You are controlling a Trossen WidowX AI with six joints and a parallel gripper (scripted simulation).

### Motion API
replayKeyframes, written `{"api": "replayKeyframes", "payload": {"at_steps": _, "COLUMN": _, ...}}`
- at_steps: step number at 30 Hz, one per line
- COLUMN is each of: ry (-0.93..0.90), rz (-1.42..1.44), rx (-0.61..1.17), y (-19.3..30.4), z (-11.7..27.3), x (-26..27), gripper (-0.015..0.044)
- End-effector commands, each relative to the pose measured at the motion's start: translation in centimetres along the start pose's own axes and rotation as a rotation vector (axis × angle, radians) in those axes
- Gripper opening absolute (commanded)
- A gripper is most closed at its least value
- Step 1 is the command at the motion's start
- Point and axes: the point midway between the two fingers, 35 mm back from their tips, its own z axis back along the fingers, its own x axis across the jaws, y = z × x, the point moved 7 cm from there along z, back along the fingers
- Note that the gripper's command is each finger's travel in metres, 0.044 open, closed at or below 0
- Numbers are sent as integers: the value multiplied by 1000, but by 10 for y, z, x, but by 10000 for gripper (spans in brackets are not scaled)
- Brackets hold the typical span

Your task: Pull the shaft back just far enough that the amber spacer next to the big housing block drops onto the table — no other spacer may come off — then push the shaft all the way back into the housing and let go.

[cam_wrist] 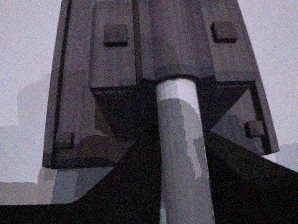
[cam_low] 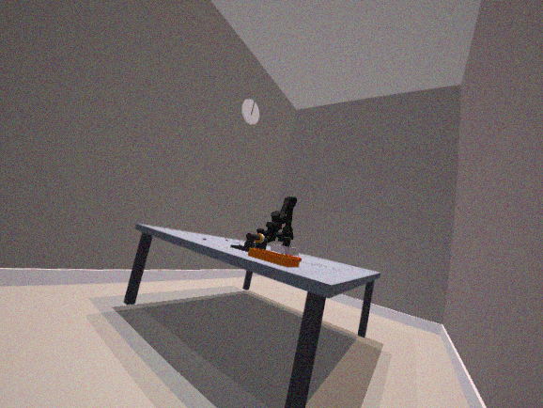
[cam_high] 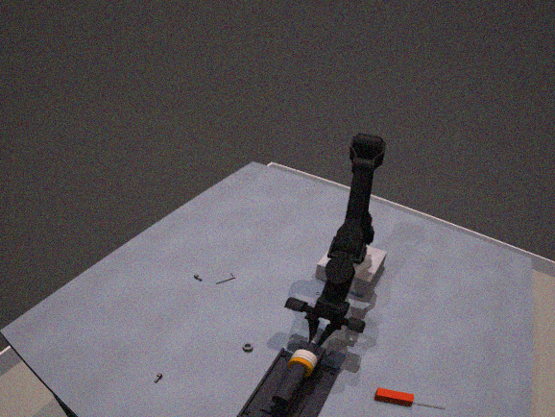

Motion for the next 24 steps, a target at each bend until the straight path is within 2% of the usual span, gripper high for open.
{"api": "replayKeyframes", "payload": {"at_steps": 1, "ry": -1, "rz": 1, "rx": 0, "y": 1, "z": 0, "x": 0, "gripper": 0}}
{"api": "replayKeyframes", "payload": {"at_steps": 24, "ry": -3, "rz": 3, "rx": 0, "y": 12, "z": 12, "x": 0, "gripper": 0}}
